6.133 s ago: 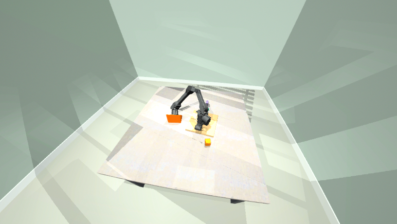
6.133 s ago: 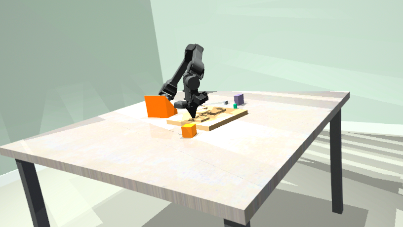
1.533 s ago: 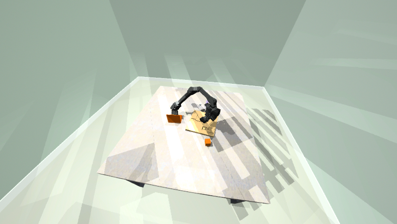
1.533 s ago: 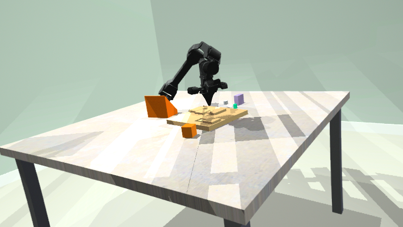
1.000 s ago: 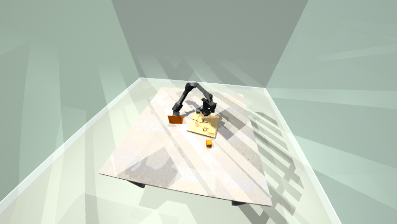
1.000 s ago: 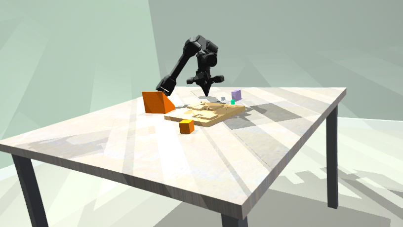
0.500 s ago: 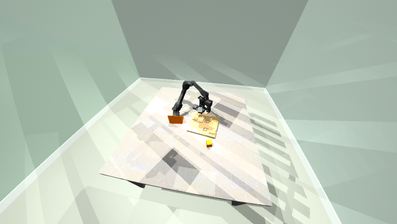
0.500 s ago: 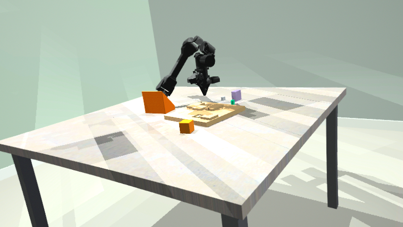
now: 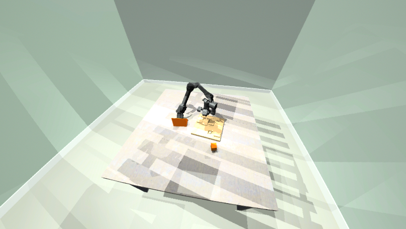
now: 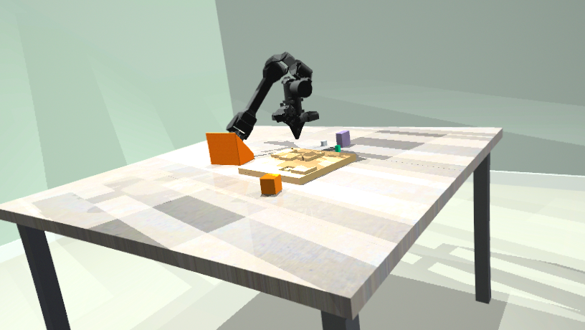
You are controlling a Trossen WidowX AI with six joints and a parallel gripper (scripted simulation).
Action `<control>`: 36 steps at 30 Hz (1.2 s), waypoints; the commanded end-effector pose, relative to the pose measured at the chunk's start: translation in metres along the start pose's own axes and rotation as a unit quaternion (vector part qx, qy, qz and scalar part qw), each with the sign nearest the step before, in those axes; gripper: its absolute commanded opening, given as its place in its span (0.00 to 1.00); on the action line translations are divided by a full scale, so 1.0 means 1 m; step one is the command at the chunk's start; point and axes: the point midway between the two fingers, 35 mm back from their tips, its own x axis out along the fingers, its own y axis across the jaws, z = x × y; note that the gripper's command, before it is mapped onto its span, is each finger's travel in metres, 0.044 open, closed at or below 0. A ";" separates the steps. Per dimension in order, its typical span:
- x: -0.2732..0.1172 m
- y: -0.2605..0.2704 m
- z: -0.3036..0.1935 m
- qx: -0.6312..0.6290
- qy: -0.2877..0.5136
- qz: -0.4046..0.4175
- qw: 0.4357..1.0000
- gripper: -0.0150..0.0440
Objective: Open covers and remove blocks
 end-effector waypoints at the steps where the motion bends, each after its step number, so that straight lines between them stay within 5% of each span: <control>1: 0.002 0.001 -0.001 0.001 0.002 0.001 1.000 0.25; 36: 0.037 0.002 -0.001 0.001 0.002 0.002 1.000 0.25</control>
